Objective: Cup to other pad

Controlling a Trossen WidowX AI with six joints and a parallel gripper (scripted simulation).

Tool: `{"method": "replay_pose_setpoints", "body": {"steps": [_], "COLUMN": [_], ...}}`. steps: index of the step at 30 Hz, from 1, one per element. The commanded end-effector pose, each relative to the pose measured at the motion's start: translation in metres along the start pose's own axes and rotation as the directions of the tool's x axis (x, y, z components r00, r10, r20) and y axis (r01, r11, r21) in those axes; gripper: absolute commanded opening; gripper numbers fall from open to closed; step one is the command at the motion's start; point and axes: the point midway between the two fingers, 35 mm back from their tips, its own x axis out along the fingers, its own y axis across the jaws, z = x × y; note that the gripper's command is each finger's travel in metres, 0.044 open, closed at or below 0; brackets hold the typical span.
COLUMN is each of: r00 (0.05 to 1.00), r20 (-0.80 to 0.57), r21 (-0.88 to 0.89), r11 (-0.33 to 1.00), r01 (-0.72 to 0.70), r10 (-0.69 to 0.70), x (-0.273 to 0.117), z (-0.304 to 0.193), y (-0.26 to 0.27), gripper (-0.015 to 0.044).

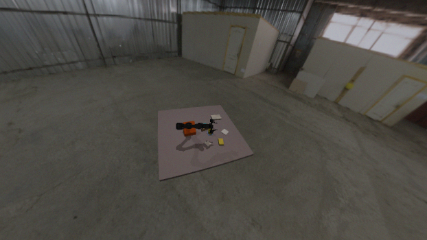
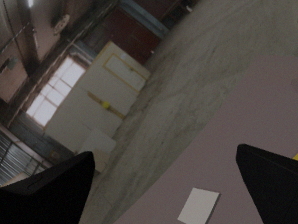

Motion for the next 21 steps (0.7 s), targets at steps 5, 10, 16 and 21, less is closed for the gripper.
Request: {"method": "replay_pose_setpoints", "body": {"steps": [5,10,16,21], "r00": [0.987,0.919,0.647,0.359], "r20": [-0.163,-0.391,-0.712,-0.795], "r21": [-0.044,-0.17,-0.506,-0.603], "r11": [0.999,0.985,0.838,0.571], "r01": [0.001,-0.009,-0.205,-0.556], "r10": [-0.008,-0.059,-0.273,-0.49], "x": [0.018,0.034,0.036,0.018], "z": [-0.038,-0.092,-0.178,-0.229], "y": [0.006,0.01,0.001,-0.008], "gripper": [0.0269,0.0167,0.0167,0.0167]}}
